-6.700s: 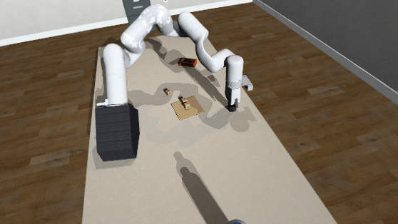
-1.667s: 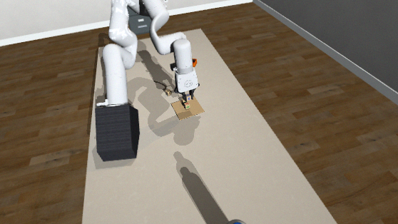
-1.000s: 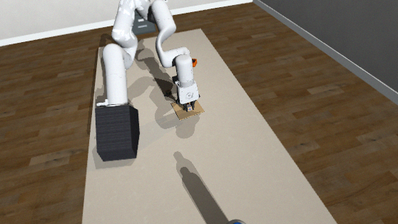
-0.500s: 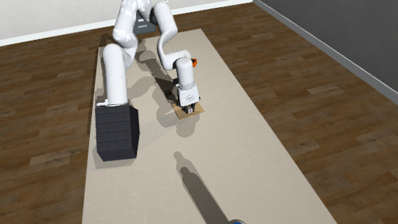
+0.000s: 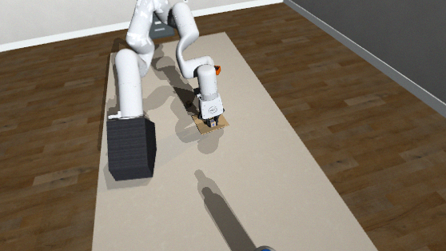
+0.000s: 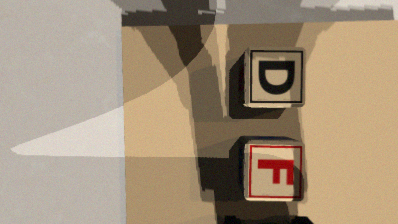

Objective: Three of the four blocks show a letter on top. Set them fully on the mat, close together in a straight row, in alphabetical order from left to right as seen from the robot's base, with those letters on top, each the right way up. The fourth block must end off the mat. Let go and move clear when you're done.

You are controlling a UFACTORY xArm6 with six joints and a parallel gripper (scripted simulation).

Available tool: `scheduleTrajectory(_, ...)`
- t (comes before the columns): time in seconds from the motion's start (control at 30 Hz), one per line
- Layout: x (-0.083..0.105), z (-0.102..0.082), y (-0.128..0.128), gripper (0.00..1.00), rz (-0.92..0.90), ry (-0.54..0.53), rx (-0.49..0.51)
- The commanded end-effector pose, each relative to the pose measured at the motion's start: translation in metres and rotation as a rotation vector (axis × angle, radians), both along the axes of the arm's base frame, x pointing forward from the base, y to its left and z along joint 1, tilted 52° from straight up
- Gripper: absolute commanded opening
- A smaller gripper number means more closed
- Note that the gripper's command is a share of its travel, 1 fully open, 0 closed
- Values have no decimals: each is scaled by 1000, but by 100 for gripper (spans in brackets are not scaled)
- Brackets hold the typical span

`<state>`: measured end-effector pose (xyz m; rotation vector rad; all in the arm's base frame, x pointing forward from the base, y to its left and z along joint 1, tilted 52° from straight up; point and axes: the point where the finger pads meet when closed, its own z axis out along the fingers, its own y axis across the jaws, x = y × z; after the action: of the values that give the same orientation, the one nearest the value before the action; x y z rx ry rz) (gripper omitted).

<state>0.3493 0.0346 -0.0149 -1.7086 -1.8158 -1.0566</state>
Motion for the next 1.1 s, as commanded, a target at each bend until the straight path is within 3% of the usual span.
scheduleTrajectory(0.0,1,0,-1,23,-2,-2,-1)
scheduleTrajectory(1.07,2,-2,2,23,-2,-2,-1)
